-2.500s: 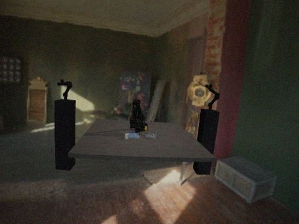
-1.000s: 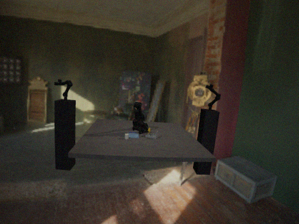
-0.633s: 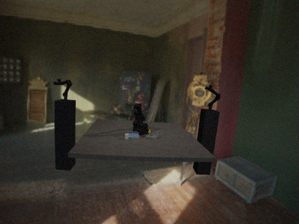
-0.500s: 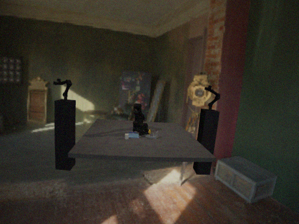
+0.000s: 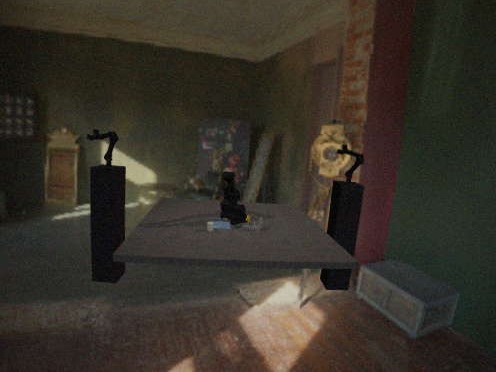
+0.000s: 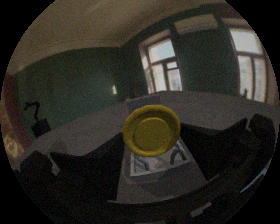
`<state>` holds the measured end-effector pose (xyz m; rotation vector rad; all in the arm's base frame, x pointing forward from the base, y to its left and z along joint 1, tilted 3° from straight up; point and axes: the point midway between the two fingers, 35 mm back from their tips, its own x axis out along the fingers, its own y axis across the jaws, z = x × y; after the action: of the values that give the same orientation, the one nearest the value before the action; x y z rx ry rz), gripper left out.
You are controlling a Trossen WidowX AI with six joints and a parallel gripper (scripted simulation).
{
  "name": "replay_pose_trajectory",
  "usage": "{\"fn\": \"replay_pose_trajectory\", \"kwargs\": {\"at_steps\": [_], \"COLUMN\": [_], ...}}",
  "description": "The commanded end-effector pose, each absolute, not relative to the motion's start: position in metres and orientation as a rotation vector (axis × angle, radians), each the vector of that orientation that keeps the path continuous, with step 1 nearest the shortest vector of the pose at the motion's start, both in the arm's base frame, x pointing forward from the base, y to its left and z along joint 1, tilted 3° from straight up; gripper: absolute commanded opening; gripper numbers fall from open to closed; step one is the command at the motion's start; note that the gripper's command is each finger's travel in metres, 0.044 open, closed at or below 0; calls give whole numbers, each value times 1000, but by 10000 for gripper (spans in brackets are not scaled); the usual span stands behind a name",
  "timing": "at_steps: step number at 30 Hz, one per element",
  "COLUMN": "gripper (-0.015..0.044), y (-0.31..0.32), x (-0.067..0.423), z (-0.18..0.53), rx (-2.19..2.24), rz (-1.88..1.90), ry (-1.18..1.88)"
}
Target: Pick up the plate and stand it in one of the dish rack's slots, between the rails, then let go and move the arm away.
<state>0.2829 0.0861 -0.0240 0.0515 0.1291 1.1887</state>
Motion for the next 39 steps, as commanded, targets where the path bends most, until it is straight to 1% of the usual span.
{"fn": "replay_pose_trajectory", "kwargs": {"at_steps": [1,8,9,17,28,33,39], "gripper": [210,394,400,400,400,400,400], "y": [86,86,86,86,82,81,71], "x": [283,283,283,285,297,298,333], "z": [-24,-24,-24,-17,90,92,91], "rx": [52,52,52,51,46,48,128], "rz": [1189,1189,1189,1188,1192,1188,1066], "ry": [129,129,129,124,40,41,133]}}
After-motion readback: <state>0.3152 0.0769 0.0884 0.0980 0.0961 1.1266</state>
